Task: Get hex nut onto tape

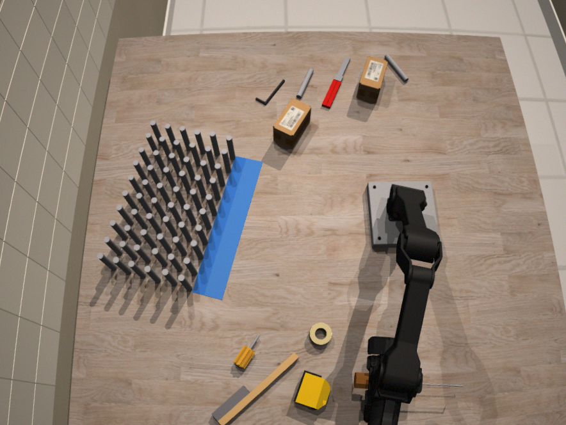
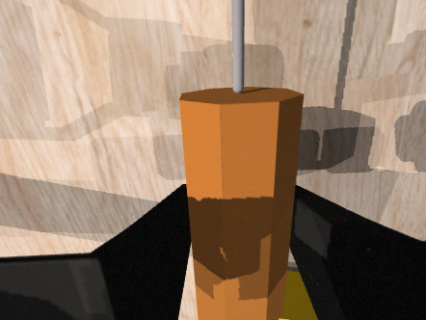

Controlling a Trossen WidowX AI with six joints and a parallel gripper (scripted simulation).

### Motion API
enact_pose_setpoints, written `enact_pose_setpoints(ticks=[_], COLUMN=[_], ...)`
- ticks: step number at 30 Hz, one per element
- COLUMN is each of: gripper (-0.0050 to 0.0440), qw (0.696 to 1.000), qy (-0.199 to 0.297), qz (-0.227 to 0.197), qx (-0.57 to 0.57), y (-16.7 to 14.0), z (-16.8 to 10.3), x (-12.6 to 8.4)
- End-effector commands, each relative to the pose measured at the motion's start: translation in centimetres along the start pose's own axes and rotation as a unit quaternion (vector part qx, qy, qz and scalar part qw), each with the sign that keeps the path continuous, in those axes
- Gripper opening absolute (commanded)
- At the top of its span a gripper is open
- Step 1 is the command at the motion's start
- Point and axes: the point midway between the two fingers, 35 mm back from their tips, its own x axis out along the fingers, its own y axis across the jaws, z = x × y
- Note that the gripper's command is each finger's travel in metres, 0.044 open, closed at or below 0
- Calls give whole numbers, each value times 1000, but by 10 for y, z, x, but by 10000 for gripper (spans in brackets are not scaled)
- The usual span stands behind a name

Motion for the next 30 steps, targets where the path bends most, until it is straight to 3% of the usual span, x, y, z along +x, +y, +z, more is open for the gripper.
enact_pose_setpoints(ticks=[1,30], gripper=[-50,-50], qw=[1000,1000], qy=[2,2], qz=[-15,-18], qx=[-1,1], y=[-3,-4], z=[-1,-1], x=[-5,37])
